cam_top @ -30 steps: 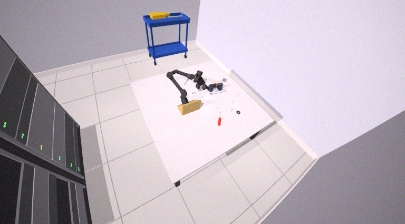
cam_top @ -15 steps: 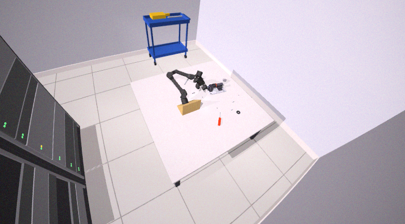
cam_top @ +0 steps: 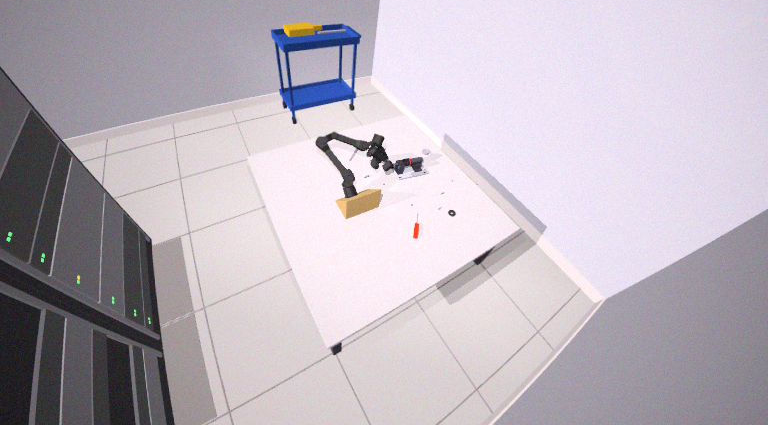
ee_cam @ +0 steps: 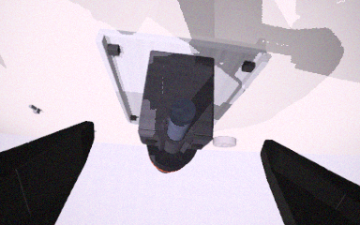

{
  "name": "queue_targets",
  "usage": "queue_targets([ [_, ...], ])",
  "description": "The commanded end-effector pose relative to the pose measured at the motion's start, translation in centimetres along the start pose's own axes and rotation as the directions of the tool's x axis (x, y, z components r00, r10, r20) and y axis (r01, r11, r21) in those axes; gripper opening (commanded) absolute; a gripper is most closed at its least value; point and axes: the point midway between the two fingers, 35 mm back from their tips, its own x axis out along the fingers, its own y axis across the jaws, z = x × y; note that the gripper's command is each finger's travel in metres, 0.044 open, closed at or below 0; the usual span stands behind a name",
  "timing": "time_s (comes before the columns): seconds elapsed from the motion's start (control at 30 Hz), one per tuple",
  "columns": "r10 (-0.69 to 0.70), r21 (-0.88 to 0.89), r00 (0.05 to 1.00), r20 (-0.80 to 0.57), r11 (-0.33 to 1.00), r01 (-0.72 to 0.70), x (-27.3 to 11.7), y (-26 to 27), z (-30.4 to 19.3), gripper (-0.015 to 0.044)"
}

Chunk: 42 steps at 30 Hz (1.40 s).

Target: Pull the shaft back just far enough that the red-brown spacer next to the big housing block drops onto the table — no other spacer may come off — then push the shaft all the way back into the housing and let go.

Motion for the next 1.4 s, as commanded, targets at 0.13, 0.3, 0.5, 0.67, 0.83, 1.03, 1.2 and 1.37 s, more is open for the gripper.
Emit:
queue_targets([
  [0.13,0.009,-0.012,0.989,-0.145,1.0,-0.011,0.4,0.0,1.0,0.044],
  [0.3,-0.006,-0.002,0.967,-0.255,1.0,0.005,0.2,-0.1,1.7,0.044],
  [0.5,-0.006,-0.002,0.967,-0.255,1.0,0.005,0.2,-0.1,1.7,0.044],
  [0.67,-0.006,-0.002,0.967,-0.255,1.0,0.005,0.2,-0.1,1.7,0.044],
  [0.83,-0.006,-0.002,0.967,-0.255,1.0,0.005,0.2,-0.1,1.7,0.044],
  [1.03,-0.006,-0.002,0.967,-0.255,1.0,0.005,0.2,-0.1,1.7,0.044],
  [1.2,-0.006,-0.002,0.967,-0.255,1.0,0.005,0.2,-0.1,1.7,0.044],
  [1.37,-0.006,-0.002,0.967,-0.255,1.0,0.005,0.5,-0.1,1.5,0.044],
])
